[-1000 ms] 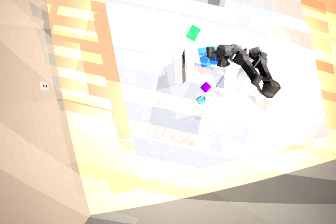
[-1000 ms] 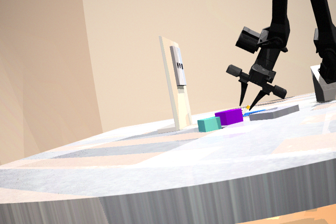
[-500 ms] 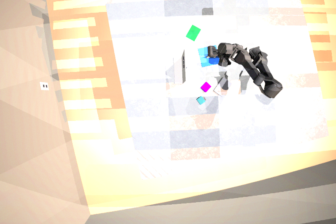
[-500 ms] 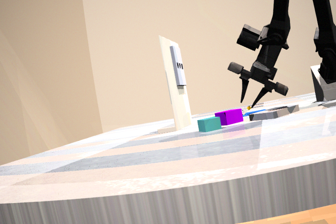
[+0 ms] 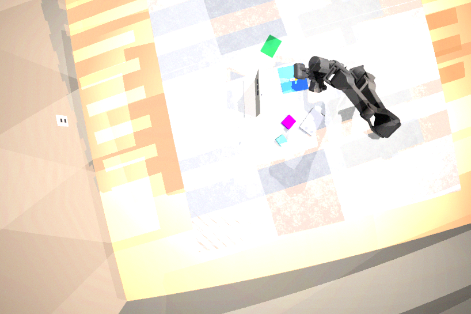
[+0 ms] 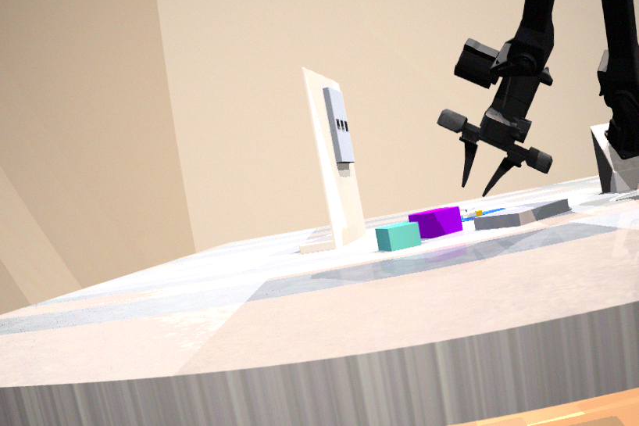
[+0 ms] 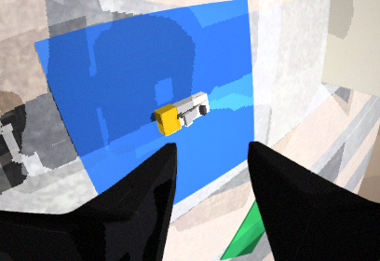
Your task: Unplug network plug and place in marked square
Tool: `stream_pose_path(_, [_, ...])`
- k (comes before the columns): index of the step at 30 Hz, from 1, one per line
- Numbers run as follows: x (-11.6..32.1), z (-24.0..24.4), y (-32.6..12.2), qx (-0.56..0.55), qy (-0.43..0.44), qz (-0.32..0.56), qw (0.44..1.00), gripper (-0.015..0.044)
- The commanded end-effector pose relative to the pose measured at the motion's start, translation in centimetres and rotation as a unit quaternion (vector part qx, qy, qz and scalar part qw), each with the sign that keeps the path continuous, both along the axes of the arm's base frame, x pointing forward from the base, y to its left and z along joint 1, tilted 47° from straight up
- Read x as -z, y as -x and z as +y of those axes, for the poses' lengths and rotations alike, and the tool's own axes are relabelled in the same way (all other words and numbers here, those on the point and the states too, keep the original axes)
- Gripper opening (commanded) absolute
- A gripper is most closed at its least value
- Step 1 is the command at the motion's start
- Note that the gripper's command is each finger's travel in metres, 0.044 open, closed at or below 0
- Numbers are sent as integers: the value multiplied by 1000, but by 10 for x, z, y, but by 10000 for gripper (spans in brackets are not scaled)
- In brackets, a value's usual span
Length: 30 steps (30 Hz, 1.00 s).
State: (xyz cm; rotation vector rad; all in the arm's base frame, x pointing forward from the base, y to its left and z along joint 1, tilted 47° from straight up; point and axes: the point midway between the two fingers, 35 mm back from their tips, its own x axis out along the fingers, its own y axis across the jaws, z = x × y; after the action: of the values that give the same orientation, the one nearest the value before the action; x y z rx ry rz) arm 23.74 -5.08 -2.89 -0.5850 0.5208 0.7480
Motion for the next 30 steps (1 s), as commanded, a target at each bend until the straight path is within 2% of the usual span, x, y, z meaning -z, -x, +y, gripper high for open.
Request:
stream_pose_path(1, [-3, -2, 1, -3, 1, -4, 1000, 156])
stream_pose_path(30, [-22, -29, 2, -3, 5, 0, 1000, 156])
